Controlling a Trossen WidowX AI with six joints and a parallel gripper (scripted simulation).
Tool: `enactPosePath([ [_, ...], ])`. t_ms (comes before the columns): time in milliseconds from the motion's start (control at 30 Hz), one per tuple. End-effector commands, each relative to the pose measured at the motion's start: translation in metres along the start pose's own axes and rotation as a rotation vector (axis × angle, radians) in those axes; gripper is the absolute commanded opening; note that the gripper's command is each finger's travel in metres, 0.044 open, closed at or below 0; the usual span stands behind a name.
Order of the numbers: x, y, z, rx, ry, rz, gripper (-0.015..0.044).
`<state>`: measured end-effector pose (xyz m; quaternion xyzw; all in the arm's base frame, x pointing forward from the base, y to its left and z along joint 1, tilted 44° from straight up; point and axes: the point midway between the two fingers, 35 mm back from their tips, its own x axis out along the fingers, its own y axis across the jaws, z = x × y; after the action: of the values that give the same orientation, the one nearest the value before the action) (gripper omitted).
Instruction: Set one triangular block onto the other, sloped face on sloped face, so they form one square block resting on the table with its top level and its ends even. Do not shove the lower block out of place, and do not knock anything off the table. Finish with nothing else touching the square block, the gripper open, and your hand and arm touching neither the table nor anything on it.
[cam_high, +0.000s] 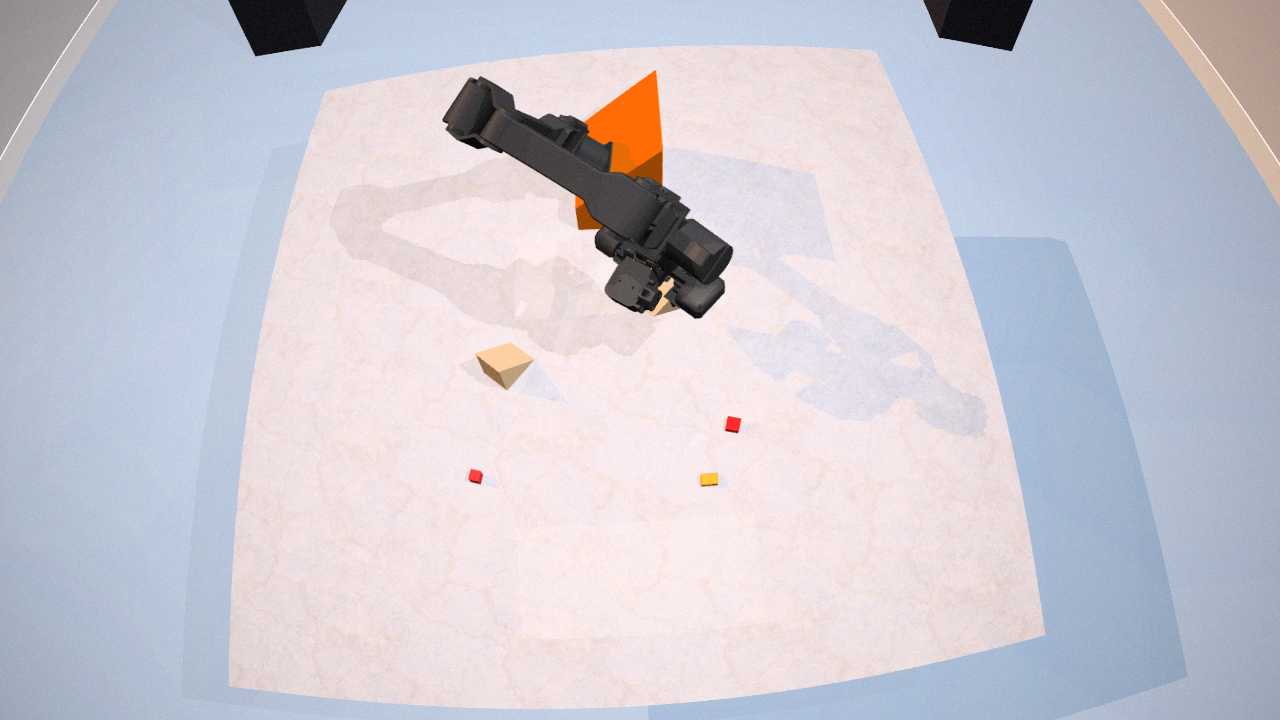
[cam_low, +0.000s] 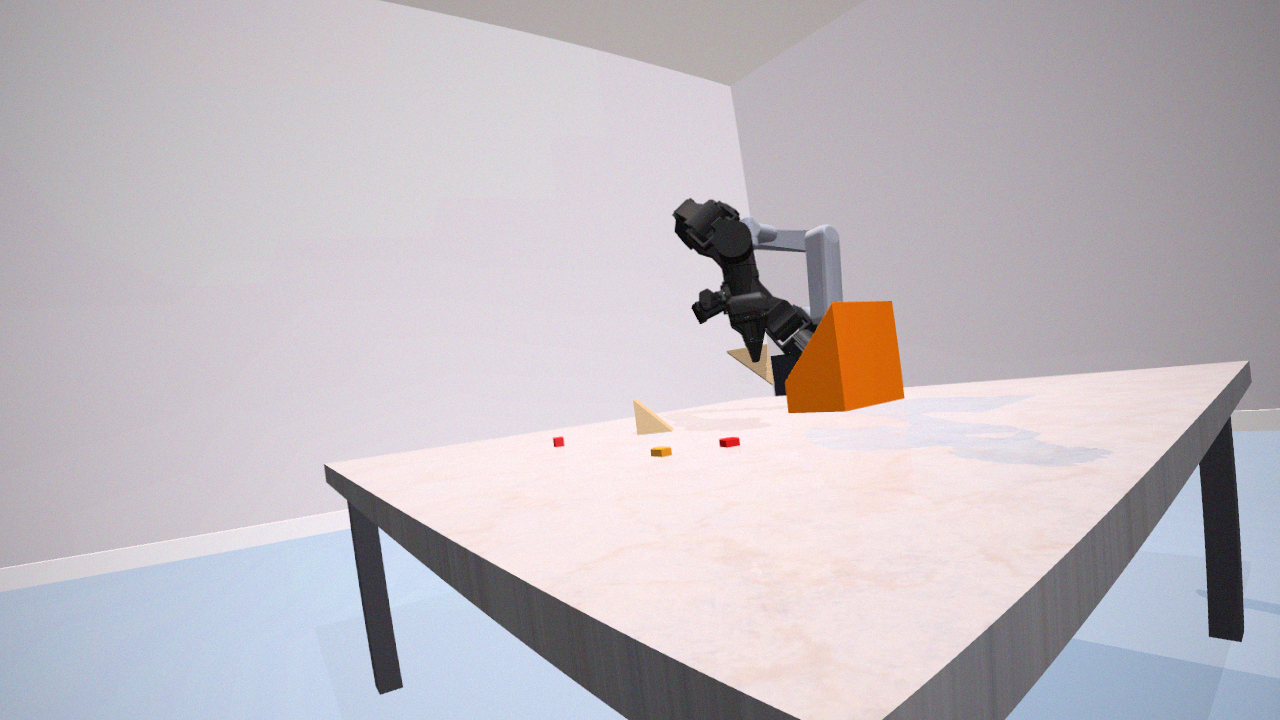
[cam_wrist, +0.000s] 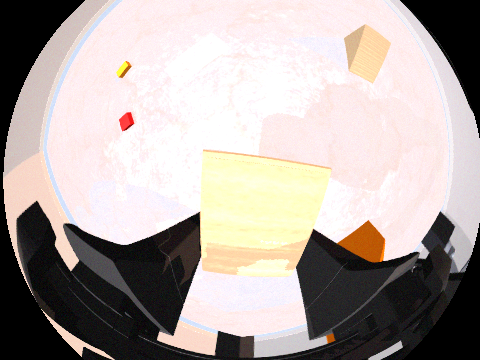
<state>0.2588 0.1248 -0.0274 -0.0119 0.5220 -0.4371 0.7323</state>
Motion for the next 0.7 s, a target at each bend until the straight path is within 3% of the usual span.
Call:
enactPosePath([
  [0, -0.002, 0.002, 0.000, -0.060, -0.044, -0.025, 0.0000],
  [667, -0.028, -0.037, 0.049, -0.084, -0.028, -0.013, 0.0000],
])
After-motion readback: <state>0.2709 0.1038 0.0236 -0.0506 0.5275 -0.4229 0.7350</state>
